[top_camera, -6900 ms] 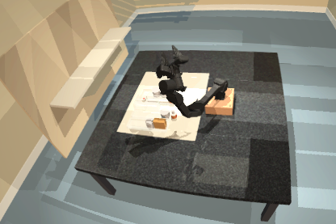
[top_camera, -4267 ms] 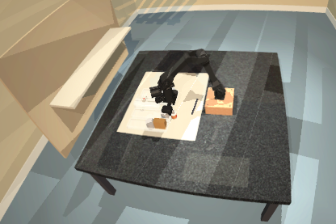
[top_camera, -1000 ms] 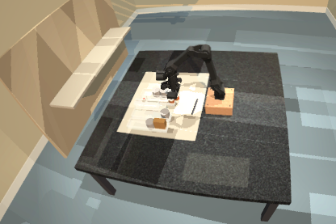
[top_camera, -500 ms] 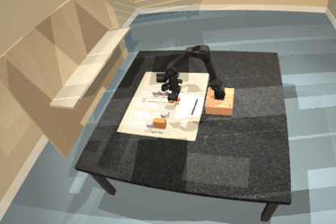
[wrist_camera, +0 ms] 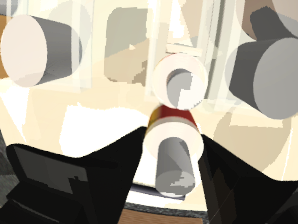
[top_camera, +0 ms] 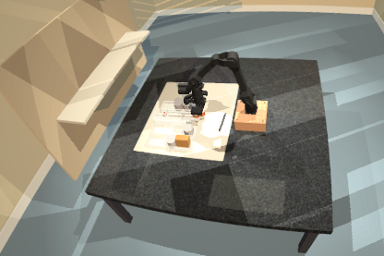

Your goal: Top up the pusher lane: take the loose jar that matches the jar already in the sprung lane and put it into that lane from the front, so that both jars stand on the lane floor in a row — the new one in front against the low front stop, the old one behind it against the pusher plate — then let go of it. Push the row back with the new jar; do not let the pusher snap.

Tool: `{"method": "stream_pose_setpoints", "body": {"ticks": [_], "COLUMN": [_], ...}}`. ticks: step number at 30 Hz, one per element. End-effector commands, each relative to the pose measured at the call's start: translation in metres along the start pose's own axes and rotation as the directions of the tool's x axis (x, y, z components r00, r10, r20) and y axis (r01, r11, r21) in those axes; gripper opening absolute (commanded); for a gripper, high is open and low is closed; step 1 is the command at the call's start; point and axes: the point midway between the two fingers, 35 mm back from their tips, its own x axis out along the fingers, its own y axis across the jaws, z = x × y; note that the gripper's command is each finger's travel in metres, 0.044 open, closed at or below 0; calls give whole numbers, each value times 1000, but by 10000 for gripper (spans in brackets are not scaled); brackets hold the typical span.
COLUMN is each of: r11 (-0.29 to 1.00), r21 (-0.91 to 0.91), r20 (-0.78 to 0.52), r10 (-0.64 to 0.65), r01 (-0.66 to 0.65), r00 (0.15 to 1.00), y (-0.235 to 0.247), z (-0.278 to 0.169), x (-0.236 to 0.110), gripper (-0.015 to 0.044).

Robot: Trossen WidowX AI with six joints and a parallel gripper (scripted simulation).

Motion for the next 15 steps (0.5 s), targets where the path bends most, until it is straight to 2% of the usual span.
{"method": "stream_pose_setpoints", "body": {"ticks": [1,15], "r11": [1000,1000], "r21": [-5,-5], "r20": [1,1], "r10": [3,3], "r01": [-3,-3], "r00": [1000,1000], "y": [0,0], "z": [2,7], "x": [0,0], "gripper": [0,0]}}
